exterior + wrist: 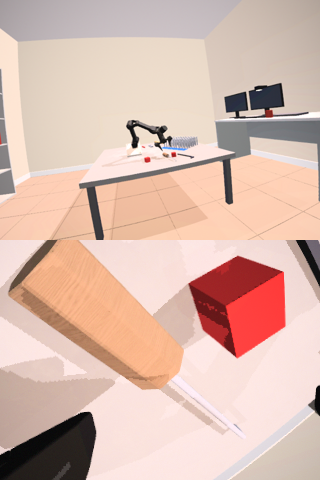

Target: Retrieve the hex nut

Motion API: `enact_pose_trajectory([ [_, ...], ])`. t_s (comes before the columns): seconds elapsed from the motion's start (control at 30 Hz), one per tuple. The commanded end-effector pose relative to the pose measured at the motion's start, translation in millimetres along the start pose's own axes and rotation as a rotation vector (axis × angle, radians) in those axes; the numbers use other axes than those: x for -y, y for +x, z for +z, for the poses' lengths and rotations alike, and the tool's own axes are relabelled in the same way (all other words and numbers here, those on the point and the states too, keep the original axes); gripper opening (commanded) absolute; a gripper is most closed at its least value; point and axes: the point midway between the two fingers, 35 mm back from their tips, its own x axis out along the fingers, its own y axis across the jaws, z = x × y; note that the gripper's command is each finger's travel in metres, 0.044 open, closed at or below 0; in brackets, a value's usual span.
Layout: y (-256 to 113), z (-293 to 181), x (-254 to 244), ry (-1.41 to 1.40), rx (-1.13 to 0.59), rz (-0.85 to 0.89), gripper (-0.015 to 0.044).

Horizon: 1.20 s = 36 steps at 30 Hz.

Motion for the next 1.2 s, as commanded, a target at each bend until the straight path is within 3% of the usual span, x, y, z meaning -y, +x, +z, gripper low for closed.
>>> enact_pose_trajectory([
  [0.0, -7.1, 12.2, -13.6, -0.642, -0.092, 0.081, 0.044],
  [0.43, -7.1, 12.2, -13.6, -0.642, -0.092, 0.081, 0.044],
  [0.63, -7.1, 12.2, -13.6, -0.642, -0.092, 0.081, 0.0282],
  [1.17, 1.9, 16.9, -16.2, -0.641, -0.09, 0.082, 0.028],
])
